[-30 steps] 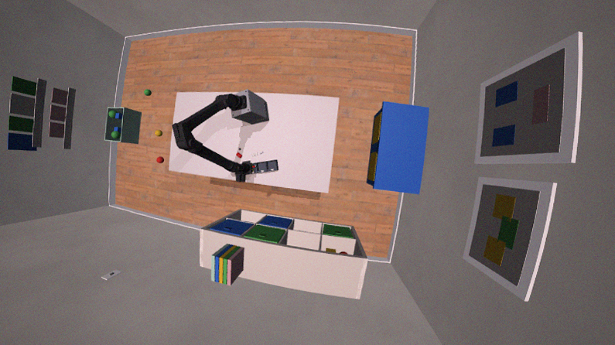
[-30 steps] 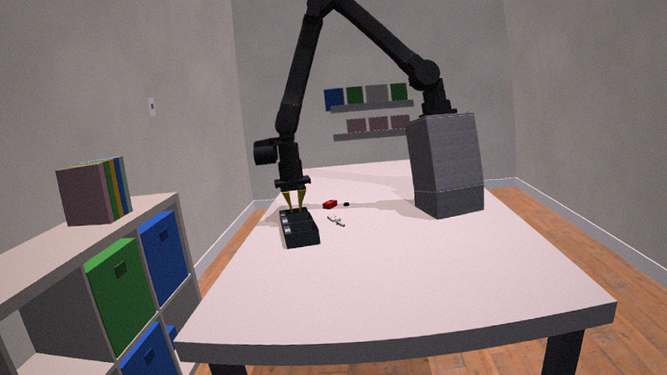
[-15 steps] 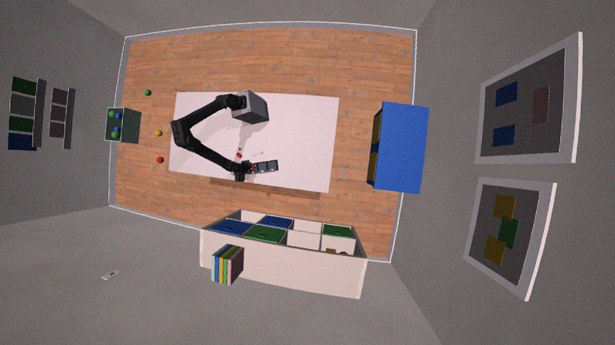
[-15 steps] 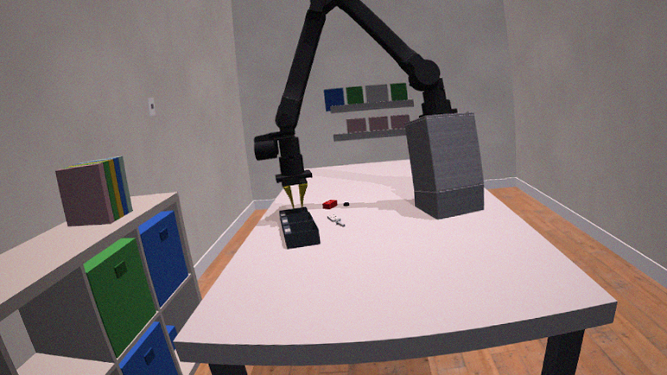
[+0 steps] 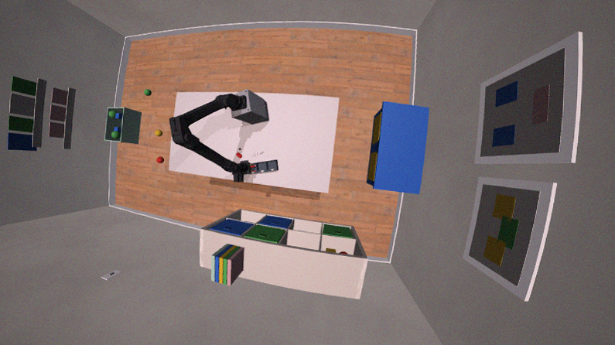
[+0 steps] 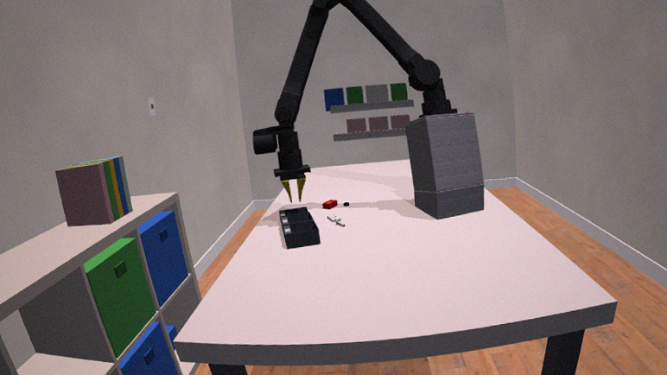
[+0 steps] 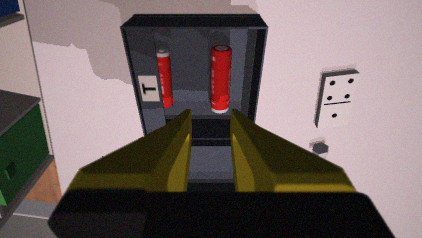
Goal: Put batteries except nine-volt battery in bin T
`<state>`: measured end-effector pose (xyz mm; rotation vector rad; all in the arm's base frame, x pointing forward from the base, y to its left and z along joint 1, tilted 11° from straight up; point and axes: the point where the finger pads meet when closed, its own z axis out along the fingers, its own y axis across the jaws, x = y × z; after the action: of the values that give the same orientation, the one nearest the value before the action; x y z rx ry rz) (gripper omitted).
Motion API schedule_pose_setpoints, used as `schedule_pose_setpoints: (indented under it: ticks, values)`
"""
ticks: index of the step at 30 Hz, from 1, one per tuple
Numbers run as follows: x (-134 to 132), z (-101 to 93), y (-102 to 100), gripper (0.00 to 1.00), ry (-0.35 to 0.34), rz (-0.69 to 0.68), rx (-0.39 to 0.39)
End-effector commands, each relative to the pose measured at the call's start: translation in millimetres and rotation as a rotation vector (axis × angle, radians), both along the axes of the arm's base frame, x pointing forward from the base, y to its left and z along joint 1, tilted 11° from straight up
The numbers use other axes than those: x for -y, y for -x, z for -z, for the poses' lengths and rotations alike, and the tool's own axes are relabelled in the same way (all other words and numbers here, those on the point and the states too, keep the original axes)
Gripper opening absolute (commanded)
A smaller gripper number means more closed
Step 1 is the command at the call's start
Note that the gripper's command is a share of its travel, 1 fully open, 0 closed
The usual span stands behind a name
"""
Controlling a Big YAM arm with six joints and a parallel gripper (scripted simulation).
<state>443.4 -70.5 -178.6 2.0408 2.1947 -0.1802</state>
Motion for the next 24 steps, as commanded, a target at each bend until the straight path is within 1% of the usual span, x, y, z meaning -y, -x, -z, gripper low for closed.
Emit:
schedule_pose_setpoints:
  ticks: [1,2,3,10,11,13,14,17,22,24]
  values:
    - [1.0,-6.4,-12.5,0.23,0.005,0.001,0.027]
    - [-0.1,-18.5,-13.7,1.0,0.007,0.01,0.034]
    - [-4.8,-20.3,-7.5,1.0,0.006,0.003,0.023]
    - [-11.6,-48.5,-8.4,1.0,0.006,-0.001,0.027]
    - [-10.3,-51.9,-6.5,1.0,0.006,0.004,0.024]
    - [-10.3,-51.9,-6.5,1.0,0.006,0.004,0.024]
    - [-4.0,-55.4,-4.3,1.0,0.006,0.02,0.022]
    - [-15.6,-67.2,-5.1,1.0,0.006,-0.001,0.022]
    - [-19.2,-86.8,-4.2,1.0,0.006,-0.001,0.023]
    - [-18.0,-97.2,-9.4,1.0,0.006,0.004,0.033]
